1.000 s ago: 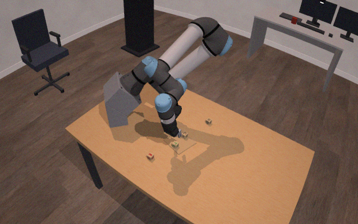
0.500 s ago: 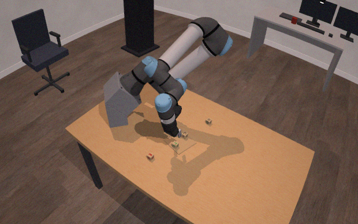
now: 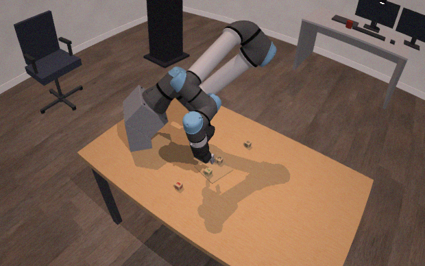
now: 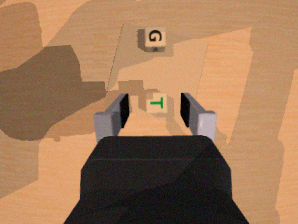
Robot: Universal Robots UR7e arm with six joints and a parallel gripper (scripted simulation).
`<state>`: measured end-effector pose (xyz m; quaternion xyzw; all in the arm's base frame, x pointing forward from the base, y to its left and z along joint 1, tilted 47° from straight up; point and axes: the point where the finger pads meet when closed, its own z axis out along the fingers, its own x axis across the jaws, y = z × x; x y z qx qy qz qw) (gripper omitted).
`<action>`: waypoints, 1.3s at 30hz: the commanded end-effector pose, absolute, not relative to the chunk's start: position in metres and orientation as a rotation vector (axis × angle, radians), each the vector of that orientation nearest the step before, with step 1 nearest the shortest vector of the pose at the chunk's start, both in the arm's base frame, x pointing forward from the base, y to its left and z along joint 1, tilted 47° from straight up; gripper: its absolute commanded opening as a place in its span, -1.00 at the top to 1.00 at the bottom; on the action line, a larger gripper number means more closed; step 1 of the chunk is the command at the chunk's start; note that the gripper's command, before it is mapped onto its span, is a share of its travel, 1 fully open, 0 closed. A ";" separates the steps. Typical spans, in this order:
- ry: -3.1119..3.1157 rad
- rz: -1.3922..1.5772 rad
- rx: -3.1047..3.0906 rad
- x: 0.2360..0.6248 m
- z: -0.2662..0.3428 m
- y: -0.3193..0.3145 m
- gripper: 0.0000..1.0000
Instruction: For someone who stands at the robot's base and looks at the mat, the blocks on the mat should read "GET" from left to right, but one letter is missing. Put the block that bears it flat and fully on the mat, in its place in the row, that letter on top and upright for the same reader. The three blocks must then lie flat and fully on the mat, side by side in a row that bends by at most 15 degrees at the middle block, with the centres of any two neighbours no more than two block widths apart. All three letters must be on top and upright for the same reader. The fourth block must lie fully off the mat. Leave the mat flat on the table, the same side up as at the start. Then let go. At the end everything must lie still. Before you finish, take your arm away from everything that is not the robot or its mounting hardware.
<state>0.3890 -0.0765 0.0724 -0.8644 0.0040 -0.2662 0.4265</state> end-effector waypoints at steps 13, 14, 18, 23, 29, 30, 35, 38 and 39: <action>0.011 -0.665 -2.162 0.362 -0.019 -0.166 -1.00; 0.011 -0.665 -2.162 0.360 -0.025 -0.171 -1.00; 0.010 -0.666 -2.160 0.354 -0.040 -0.181 -1.00; 0.010 -0.666 -2.160 0.353 -0.042 -0.182 -1.00; 0.010 -0.666 -2.160 0.353 -0.042 -0.182 -1.00; 0.010 -0.666 -2.160 0.353 -0.042 -0.182 -1.00; 0.010 -0.666 -2.160 0.353 -0.042 -0.182 -1.00; 0.010 -0.666 -2.160 0.353 -0.042 -0.182 -1.00; 0.010 -0.666 -2.160 0.353 -0.042 -0.182 -1.00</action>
